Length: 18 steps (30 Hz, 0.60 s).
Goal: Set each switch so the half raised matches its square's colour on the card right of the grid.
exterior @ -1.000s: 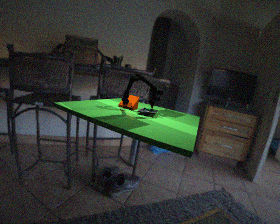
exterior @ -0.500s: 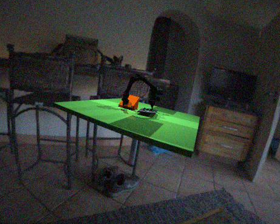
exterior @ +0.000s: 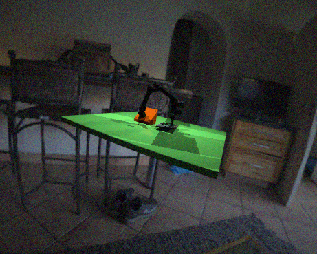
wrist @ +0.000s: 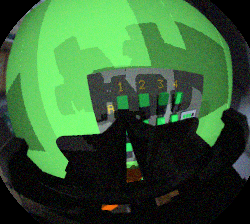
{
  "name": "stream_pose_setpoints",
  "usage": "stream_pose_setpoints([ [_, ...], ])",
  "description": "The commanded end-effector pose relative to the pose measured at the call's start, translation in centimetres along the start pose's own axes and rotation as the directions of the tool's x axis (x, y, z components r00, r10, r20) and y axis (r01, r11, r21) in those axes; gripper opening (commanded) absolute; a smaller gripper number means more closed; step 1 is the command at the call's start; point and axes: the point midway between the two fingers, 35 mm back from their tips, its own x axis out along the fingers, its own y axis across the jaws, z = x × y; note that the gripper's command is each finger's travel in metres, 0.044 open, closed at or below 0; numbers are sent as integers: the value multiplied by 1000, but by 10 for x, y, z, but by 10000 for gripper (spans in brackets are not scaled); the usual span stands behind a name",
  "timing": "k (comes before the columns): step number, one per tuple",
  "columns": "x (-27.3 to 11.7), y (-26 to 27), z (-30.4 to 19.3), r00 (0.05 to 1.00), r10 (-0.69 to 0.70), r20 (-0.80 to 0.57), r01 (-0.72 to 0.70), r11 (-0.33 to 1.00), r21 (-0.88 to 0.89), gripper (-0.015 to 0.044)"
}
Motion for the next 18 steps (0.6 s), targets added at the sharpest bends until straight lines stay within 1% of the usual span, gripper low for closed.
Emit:
stream_pose_setpoints([
  [1, 1, 0, -1, 1000, -5, 0, 5, 1000, -5, 0],
  [18, 4, 0, -1, 1000, -5, 0, 5, 1000, -5, 0],
])
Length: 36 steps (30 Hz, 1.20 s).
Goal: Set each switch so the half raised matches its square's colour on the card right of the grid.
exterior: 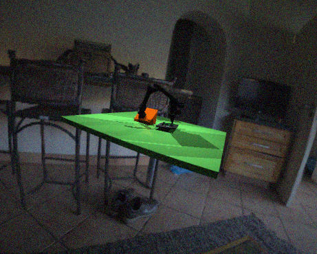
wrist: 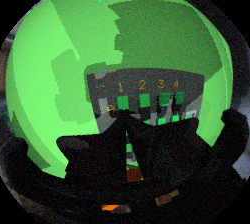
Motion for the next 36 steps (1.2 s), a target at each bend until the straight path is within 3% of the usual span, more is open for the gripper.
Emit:
stream_pose_setpoints([
  [1, 2, -1, 0, 1000, -6, 0, 6, 1000, -4, 0],
  [17, 4, -1, -1, 1000, -6, 0, 6, 1000, -4, 0],
  [24, -61, 0, 2, 1000, -3, -27, 3, 1000, -4, 0],
  [33, -59, -29, 2, 1000, -5, -26, 5, 1000, -5, 0],
  [36, -34, -29, 1, 1000, -5, -6, 5, 1000, -4, 0],
])
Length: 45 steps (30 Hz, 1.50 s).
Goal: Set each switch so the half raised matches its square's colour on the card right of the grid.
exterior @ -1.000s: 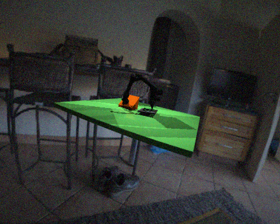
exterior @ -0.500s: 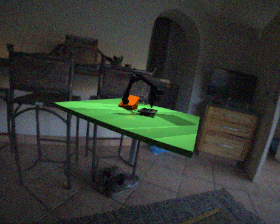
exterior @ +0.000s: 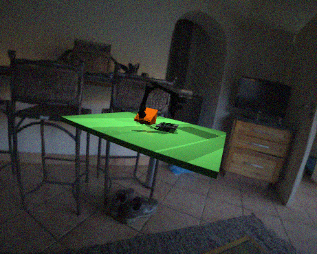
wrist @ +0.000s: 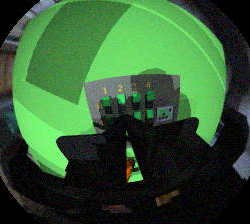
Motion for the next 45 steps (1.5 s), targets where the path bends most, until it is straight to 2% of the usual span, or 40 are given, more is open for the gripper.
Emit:
stream_pose_setpoints([
  [1, 23, -1, -6, 1000, -10, -2, 10, 1000, -14, 0],
  [21, 48, -2, -7, 1000, -12, 0, 12, 1000, -14, 0],
  [45, 49, -2, -7, 1000, -12, 0, 12, 1000, -14, 0],
])
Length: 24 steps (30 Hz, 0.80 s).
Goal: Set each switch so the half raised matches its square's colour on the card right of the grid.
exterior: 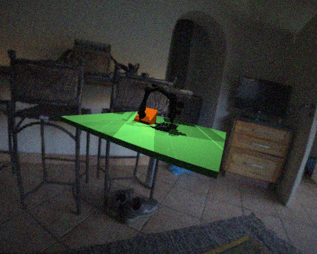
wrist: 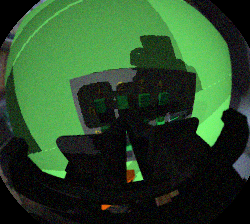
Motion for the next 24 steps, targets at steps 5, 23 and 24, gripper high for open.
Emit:
stream_pose_setpoints([
  [5, 1, 0, 0, 1000, -6, 0, 6, 1000, -4, 0],
  [23, 3, 0, 0, 1000, -6, 0, 6, 1000, -4, 0],
  [24, 3, 0, 0, 1000, -6, 0, 6, 1000, -4, 0],
])
